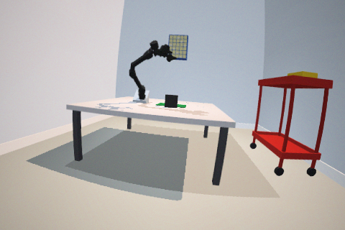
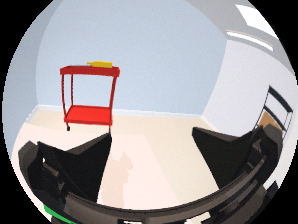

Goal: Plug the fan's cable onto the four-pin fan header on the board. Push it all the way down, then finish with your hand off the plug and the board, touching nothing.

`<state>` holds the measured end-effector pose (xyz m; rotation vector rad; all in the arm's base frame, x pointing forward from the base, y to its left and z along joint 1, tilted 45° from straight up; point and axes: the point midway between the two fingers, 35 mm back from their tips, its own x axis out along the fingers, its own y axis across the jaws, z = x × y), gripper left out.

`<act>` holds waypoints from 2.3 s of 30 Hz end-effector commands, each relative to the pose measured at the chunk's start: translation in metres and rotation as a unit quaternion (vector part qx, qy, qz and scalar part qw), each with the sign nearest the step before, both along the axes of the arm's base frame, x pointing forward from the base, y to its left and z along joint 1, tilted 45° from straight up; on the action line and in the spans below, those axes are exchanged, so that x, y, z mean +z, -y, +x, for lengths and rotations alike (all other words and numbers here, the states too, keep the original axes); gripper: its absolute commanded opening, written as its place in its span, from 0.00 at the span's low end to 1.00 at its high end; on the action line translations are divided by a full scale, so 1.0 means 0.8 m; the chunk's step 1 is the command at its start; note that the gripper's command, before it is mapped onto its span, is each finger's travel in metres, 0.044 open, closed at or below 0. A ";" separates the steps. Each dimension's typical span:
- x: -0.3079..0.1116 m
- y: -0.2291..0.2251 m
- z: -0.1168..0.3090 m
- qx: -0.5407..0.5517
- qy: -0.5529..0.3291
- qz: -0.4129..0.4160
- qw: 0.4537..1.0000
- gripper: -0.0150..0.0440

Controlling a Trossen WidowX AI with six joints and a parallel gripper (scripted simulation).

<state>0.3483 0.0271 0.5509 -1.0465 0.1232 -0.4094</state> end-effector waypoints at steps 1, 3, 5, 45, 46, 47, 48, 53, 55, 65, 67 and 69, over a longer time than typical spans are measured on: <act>-0.064 -0.034 0.043 0.024 -0.078 -0.002 0.997 1.00; -0.097 -0.050 0.060 0.035 -0.118 -0.001 0.992 1.00; -0.132 -0.066 0.073 0.044 -0.157 -0.001 0.987 1.00; -0.672 -0.095 -0.039 -0.133 -0.723 -0.135 0.664 1.00; -0.683 -0.082 -0.039 -0.134 -0.723 -0.135 0.664 1.00; -0.692 -0.072 -0.041 -0.134 -0.723 -0.136 0.664 1.00; -0.698 -0.065 -0.042 -0.135 -0.722 -0.136 0.664 1.00; -0.700 -0.062 -0.042 -0.135 -0.722 -0.136 0.664 1.00; -0.702 -0.061 -0.042 -0.135 -0.722 -0.136 0.664 1.00; -0.717 -0.047 -0.040 -0.135 -0.722 -0.136 0.665 1.00; -0.719 -0.044 -0.040 -0.135 -0.722 -0.136 0.665 1.00; -0.722 -0.041 -0.040 -0.135 -0.722 -0.136 0.665 1.00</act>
